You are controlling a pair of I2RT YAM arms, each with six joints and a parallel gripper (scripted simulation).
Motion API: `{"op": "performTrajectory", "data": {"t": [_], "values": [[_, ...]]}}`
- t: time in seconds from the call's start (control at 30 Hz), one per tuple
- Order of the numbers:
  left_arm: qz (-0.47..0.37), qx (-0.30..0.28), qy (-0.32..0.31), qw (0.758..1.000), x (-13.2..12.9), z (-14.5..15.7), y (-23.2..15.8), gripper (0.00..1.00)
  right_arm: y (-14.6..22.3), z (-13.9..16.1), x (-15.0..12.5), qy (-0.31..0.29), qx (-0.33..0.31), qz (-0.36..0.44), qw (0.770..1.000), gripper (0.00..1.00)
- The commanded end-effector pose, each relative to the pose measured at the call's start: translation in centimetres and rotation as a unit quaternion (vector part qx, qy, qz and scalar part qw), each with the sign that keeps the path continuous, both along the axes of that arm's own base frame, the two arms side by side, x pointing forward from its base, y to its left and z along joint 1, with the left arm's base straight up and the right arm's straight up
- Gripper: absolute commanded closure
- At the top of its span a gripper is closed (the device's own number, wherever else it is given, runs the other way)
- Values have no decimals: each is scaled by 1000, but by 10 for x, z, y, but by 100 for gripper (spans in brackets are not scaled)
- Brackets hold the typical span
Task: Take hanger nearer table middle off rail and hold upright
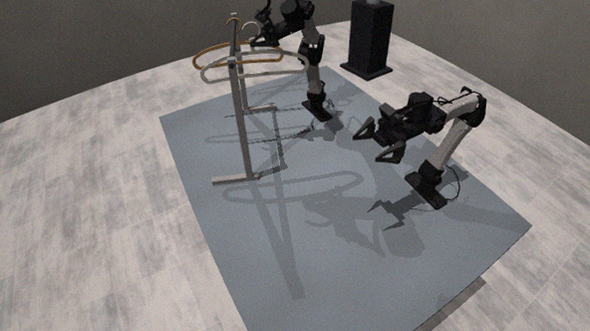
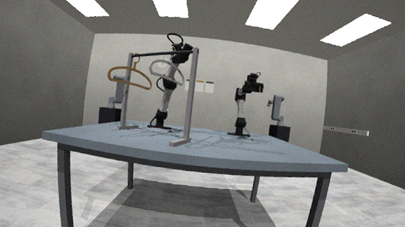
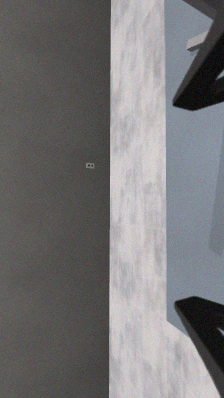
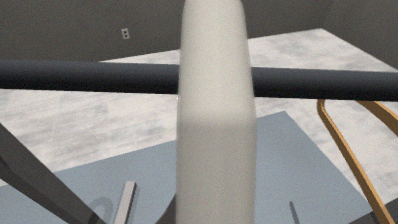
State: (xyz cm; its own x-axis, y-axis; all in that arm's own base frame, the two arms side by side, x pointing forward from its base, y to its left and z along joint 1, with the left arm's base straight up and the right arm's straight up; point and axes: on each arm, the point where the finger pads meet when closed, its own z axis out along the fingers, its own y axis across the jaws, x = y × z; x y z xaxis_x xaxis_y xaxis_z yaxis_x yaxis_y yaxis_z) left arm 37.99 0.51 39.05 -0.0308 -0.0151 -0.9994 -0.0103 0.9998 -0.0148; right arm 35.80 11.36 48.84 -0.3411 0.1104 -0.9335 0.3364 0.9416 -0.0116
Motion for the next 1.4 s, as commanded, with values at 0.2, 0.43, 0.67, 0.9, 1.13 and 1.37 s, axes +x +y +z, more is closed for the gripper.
{"op": "performTrajectory", "data": {"t": [0.2, 0.43, 0.67, 0.9, 1.13, 1.37], "values": [[-1, -1, -7, 1000, -1, 6, 0, 0, -1, 2, -23, -20, 14, -9, 1000, 99], [-1, -1, -7, 1000, -1, 6, 0, 0, 8, -14, -45, -19, 14, -9, 1000, 99], [-1, -1, -7, 1000, -1, 6, 0, 0, 13, -25, -60, -18, 15, -9, 1000, 99], [-1, -1, -7, 1000, -1, 6, 0, 0, 21, -42, -83, -14, 10, -8, 1000, 99], [-1, -1, -7, 1000, -1, 6, 0, 0, 27, -51, -86, -6, 4, -8, 1000, 99], [-1, -1, -7, 1000, -1, 6, 0, 0, 27, -51, -86, -6, 4, -8, 1000, 99]]}}
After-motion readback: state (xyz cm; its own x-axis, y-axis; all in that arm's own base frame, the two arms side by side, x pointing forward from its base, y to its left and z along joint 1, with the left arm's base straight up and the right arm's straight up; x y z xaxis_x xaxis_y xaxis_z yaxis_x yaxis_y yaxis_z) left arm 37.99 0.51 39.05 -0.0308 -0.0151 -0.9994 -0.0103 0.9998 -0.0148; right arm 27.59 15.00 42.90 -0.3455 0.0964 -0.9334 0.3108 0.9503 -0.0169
